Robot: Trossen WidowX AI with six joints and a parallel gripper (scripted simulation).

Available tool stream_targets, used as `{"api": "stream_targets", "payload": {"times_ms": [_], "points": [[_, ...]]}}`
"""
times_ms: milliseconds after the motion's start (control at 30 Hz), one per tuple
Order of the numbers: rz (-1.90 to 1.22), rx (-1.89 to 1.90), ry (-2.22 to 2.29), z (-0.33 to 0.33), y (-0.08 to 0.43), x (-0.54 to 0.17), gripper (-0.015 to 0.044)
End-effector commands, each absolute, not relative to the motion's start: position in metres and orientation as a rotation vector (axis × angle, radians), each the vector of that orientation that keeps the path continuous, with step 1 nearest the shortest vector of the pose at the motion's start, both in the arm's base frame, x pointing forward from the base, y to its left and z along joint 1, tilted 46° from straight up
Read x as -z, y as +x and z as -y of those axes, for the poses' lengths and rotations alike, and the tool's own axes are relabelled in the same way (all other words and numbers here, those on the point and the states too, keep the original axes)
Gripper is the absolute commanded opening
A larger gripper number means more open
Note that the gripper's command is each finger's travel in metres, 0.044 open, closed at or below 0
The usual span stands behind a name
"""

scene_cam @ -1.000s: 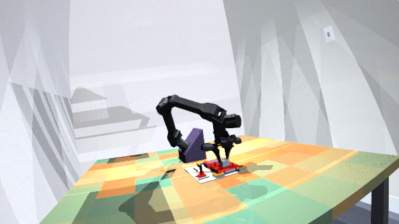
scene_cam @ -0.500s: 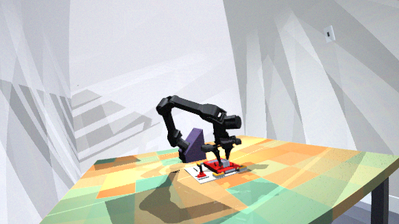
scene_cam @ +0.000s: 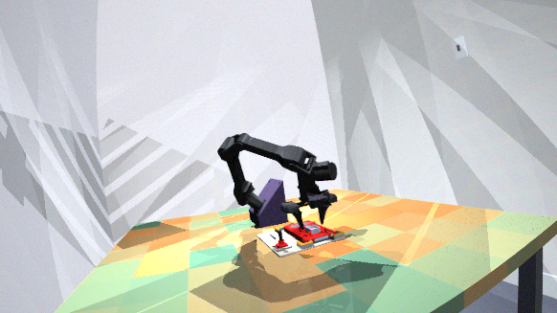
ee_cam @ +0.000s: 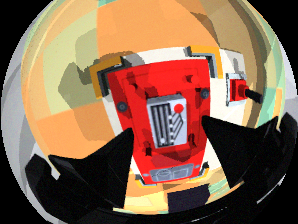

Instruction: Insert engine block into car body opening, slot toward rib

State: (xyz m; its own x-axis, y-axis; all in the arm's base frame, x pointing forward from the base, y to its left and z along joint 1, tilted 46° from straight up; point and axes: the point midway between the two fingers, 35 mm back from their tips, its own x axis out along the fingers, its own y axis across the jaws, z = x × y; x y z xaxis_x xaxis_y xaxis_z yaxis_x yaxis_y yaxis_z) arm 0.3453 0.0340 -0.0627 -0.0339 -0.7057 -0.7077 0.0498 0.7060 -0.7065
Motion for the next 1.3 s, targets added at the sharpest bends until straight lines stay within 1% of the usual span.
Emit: {"api": "stream_targets", "payload": {"times_ms": [0,600,1133,1167,1267], "points": [[-1.494,0.662,-0.567,-0.034,0.345,0.063,0.044],[-1.494,0.659,-0.574,-0.044,0.346,0.052,0.044],[-1.494,0.659,-0.574,-0.044,0.346,0.052,0.002],[-1.494,0.659,-0.574,-0.044,0.346,0.052,0.0],[-1.494,0.659,-0.574,-0.044,0.346,0.052,0.0]]}}
